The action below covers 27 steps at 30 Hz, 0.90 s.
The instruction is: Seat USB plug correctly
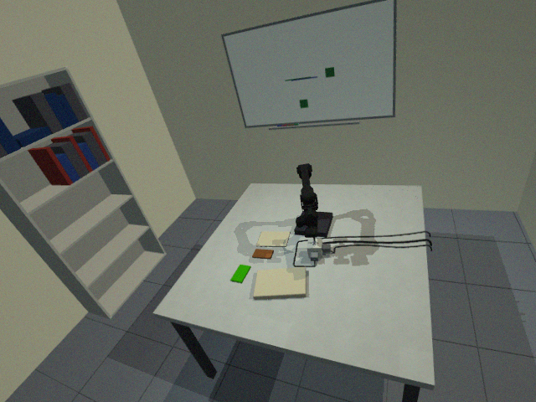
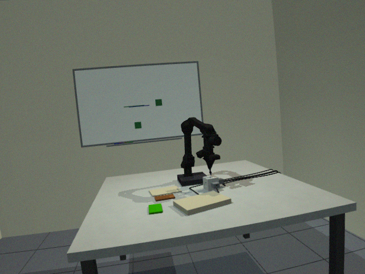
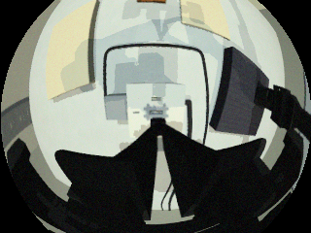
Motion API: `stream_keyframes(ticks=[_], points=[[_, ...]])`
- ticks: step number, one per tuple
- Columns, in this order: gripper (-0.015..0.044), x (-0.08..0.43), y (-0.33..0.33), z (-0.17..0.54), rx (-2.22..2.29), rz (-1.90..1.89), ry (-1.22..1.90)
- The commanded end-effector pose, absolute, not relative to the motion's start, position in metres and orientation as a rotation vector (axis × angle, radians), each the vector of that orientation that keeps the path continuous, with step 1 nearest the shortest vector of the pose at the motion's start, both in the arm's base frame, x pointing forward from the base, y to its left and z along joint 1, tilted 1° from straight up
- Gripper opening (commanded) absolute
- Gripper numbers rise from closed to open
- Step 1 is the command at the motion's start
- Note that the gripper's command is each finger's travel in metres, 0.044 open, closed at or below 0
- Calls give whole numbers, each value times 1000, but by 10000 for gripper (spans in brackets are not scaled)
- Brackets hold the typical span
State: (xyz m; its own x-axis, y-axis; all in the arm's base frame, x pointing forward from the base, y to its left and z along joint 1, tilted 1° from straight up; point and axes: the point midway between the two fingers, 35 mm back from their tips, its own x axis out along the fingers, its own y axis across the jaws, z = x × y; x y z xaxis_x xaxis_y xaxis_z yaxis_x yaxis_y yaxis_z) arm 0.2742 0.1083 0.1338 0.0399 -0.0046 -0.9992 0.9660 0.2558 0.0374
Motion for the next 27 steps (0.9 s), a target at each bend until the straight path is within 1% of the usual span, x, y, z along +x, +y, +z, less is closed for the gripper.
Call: stream_keyframes(ticks=[1, 27], points=[[0, 275, 107, 133, 1030, -1001, 1277], [0, 276, 106, 130, 1039, -1022, 1260]])
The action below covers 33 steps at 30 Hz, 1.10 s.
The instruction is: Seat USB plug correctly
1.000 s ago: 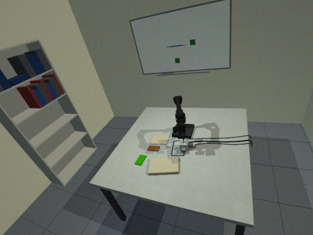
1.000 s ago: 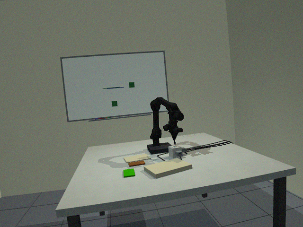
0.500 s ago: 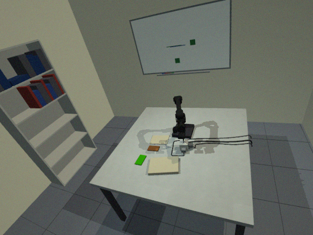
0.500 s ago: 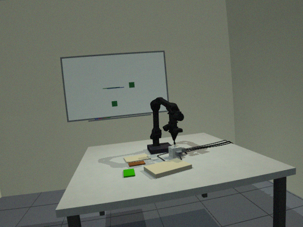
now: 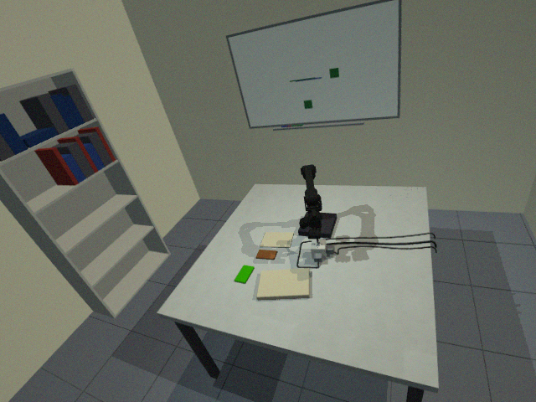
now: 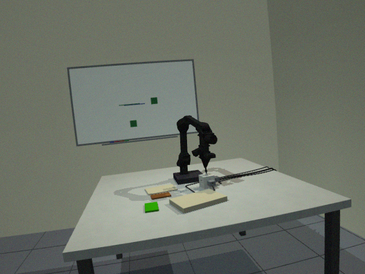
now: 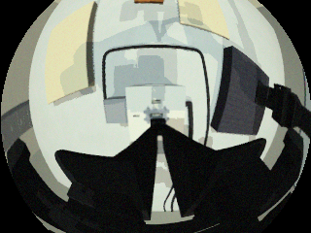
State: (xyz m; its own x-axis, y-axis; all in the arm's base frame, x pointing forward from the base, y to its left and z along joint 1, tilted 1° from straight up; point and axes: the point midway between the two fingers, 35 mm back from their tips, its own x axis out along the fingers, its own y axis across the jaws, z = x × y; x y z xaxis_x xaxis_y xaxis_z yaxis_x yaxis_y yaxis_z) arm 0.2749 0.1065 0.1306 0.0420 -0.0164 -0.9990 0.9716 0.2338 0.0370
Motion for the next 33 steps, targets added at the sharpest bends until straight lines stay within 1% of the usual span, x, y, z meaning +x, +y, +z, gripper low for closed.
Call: stream_keyframes(ticks=[1, 33], points=[[0, 276, 106, 130, 1039, -1023, 1259], [0, 276, 106, 126, 1039, -1024, 1258]])
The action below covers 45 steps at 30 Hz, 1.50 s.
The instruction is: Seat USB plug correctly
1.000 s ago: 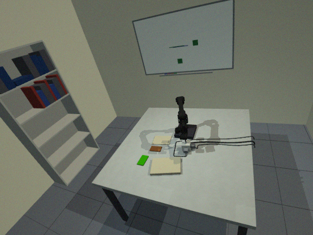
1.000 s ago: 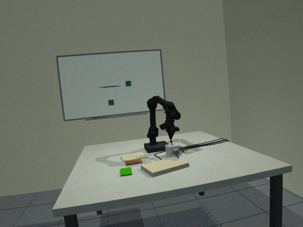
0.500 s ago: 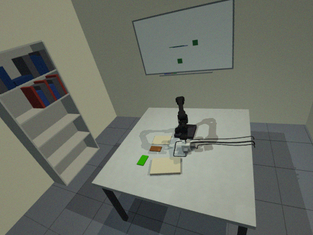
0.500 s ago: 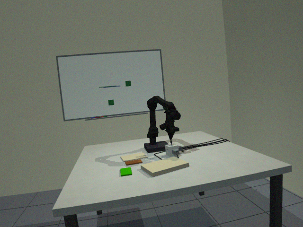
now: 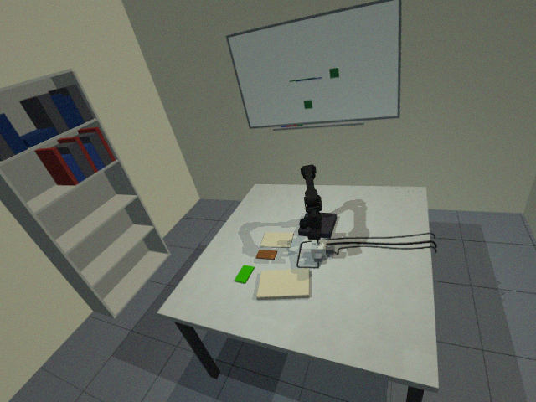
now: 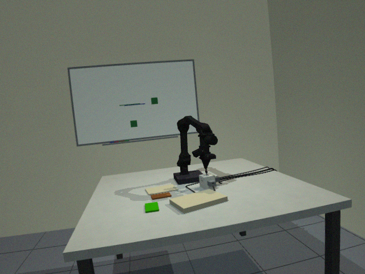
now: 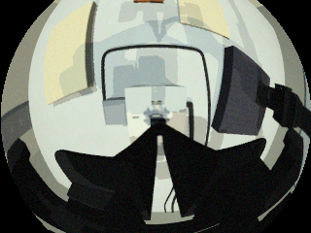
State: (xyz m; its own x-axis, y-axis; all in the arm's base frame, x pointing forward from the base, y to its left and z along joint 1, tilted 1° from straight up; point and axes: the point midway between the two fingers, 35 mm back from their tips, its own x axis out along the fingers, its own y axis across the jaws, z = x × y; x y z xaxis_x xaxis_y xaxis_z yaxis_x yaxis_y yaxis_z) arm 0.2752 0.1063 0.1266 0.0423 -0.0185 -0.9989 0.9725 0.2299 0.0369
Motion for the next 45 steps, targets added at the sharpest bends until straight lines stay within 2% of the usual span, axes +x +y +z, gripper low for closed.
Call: stream_keyframes(ticks=[1, 45], points=[[0, 276, 106, 126, 1039, -1024, 1258], [0, 276, 106, 120, 1039, -1024, 1258]])
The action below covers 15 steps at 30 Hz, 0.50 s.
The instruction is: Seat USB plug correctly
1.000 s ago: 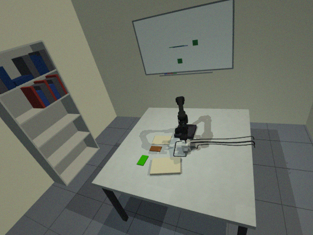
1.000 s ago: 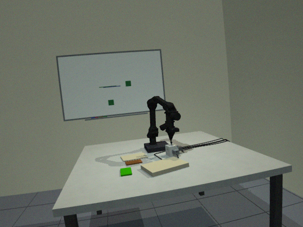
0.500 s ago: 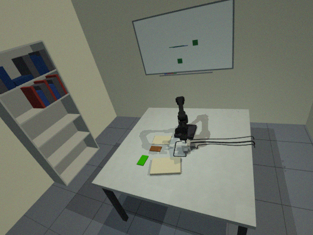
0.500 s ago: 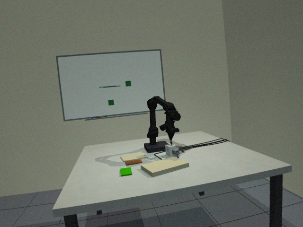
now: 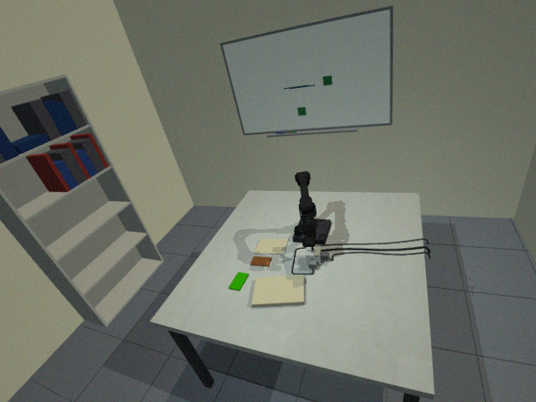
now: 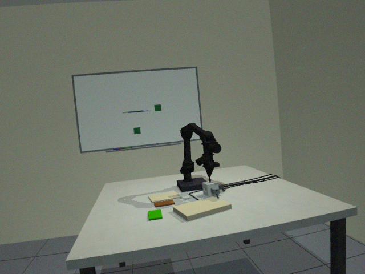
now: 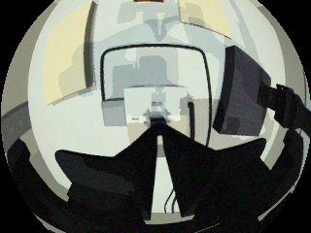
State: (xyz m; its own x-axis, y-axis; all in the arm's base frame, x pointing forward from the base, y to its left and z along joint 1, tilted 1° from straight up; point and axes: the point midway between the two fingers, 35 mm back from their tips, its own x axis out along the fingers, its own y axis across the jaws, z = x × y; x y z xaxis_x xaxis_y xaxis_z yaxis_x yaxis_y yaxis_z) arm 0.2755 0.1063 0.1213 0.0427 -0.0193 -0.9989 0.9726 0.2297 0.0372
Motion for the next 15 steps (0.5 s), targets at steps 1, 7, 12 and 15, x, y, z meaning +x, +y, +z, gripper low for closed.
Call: stream_keyframes(ticks=[1, 7, 12, 15], points=[[0, 276, 106, 120, 1039, -1024, 1258], [0, 276, 106, 120, 1039, -1024, 1258], [0, 276, 106, 119, 1039, -1024, 1258], [0, 276, 106, 119, 1039, -1024, 1258]])
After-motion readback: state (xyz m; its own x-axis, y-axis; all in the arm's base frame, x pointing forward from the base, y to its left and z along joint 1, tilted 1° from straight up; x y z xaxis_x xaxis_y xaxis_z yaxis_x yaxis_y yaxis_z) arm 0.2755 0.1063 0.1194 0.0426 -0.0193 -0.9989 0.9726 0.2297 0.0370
